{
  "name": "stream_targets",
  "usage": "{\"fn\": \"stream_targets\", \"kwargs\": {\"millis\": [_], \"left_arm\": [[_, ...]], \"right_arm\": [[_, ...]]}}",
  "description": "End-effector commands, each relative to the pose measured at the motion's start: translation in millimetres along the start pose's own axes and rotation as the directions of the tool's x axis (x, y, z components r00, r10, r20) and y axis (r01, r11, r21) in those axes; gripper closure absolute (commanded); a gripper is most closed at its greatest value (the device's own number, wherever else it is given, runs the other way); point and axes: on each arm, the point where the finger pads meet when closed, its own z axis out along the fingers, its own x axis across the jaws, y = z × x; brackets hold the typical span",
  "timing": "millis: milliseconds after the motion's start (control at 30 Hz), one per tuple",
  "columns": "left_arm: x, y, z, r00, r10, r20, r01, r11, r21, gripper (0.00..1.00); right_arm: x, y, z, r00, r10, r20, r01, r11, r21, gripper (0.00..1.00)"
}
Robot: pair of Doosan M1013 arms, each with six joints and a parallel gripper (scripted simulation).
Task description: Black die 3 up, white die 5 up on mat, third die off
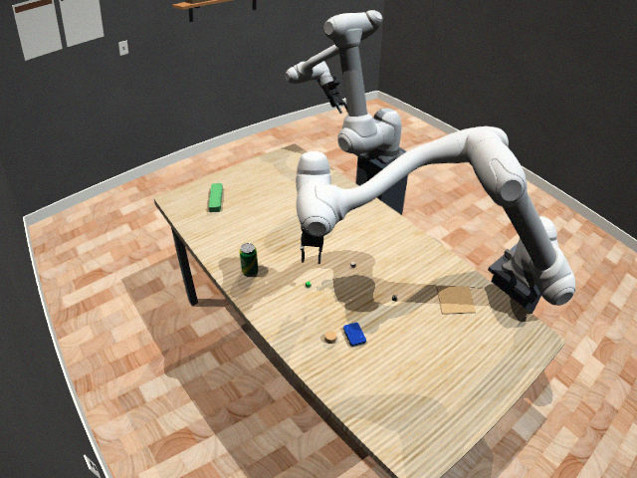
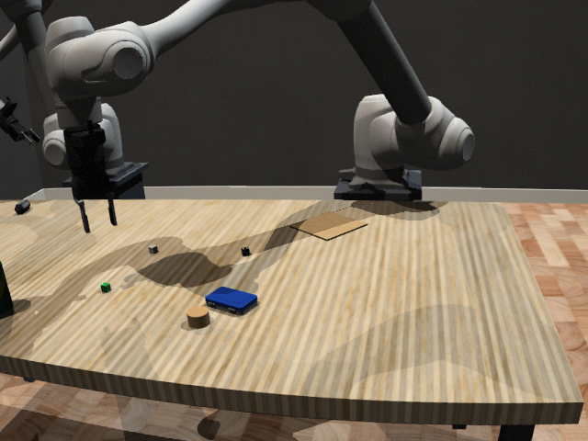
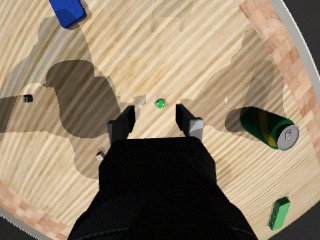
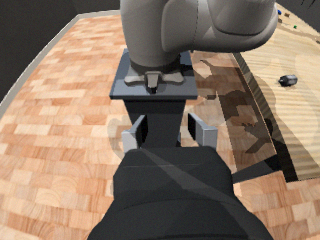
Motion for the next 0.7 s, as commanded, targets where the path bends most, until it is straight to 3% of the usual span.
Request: {"fn": "stream_targets", "kwargs": {"millis": [0,433,667], "left_arm": [[4,2,1,1.000,0.009,-0.005,-0.009,1.000,0.005,0.00],[4,2,5,1.000,0.009,-0.005,-0.009,1.000,0.005,0.00],[6,2,49,1.000,0.009,-0.005,-0.009,1.000,0.005,0.00]], "right_arm": [[-2,1,0,1.000,-0.002,0.003,0.002,1.000,-0.007,0.00],[-2,1,0,1.000,-0.002,0.003,0.002,1.000,-0.007,0.00],[-2,1,0,1.000,-0.002,0.003,0.002,1.000,-0.007,0.00]]}}
